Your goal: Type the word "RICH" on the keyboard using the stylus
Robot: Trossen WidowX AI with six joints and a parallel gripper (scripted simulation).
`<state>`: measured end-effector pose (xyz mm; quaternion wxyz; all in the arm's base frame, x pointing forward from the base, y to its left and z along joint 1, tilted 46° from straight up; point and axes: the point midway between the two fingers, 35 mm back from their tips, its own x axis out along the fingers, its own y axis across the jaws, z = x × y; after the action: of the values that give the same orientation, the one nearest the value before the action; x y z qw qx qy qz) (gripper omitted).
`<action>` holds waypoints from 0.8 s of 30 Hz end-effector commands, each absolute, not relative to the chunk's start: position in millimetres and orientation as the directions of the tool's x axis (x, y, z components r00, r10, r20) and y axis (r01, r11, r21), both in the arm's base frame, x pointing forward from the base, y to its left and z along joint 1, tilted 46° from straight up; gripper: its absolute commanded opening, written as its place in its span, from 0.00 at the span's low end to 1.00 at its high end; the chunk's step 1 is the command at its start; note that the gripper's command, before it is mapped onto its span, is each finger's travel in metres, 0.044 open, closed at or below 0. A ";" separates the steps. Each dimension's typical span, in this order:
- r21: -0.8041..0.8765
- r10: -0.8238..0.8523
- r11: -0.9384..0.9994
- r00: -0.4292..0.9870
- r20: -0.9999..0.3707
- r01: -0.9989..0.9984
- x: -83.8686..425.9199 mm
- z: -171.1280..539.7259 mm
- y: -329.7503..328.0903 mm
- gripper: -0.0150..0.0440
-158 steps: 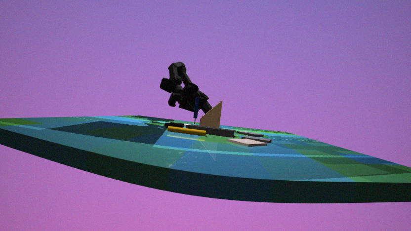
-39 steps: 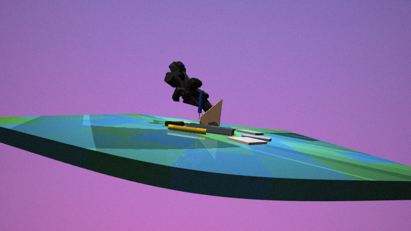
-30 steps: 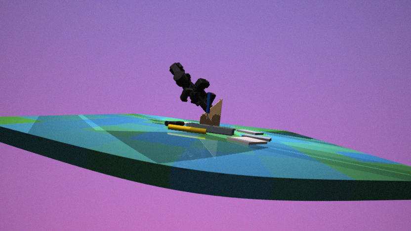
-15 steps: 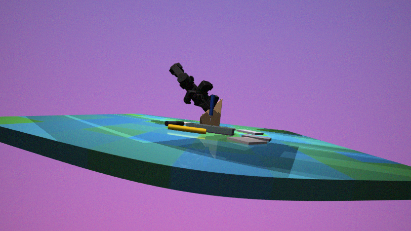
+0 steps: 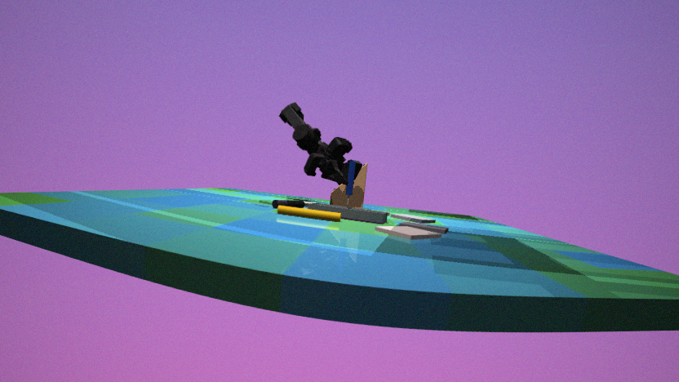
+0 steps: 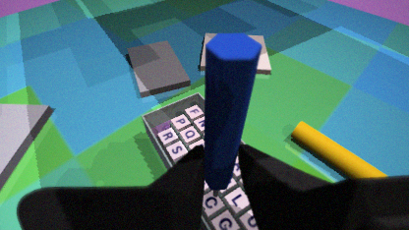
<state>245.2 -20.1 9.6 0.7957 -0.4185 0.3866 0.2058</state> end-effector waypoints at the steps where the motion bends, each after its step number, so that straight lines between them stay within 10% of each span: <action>1: -0.504 0.010 0.563 0.615 -0.788 -0.655 244.8 8.6 -19.3 0.25; 24: -0.503 0.010 0.562 0.613 -0.790 -0.657 245.9 6.6 -18.1 0.39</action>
<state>246.1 -18.5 7.4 0.7945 -0.4196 0.3859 0.2094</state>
